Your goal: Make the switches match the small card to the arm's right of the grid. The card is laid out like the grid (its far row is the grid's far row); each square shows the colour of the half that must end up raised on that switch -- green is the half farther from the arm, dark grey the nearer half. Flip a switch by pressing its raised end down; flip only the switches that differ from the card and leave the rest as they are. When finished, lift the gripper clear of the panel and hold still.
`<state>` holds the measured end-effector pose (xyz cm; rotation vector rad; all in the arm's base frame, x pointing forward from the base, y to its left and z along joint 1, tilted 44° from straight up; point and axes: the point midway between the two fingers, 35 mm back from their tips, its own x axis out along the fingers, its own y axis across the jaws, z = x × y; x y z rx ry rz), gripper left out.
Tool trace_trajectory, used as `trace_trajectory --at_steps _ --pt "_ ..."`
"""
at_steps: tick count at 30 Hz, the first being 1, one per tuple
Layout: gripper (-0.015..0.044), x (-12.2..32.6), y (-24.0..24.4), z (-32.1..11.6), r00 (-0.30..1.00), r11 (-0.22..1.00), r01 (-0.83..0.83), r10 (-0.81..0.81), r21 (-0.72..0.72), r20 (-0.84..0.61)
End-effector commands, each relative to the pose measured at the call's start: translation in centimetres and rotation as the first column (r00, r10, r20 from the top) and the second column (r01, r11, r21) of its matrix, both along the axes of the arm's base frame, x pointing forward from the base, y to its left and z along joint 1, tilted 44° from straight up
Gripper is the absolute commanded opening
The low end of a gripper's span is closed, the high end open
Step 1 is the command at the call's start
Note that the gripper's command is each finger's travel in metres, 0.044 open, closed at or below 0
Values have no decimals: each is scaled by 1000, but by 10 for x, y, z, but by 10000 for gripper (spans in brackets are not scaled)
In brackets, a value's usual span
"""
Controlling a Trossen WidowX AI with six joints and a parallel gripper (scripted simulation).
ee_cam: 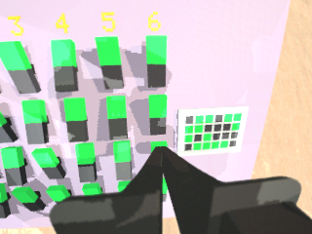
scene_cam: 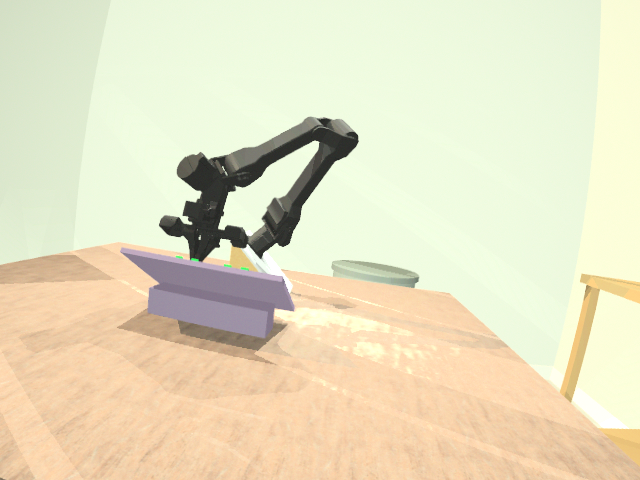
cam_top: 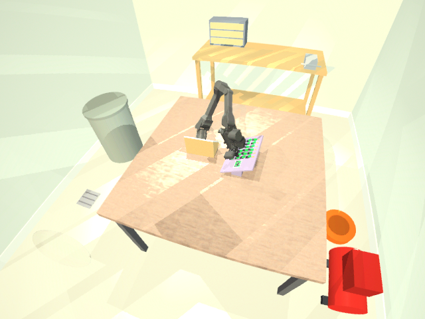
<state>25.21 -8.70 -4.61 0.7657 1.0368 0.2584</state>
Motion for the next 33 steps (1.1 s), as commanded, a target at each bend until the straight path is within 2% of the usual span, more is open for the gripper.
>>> trace_trajectory --at_steps 1,33 --pt "0 -1 2 -1 1000 1000 2 -2 8 -4" --pt "0 1 4 -4 1000 1000 2 -2 8 -3"
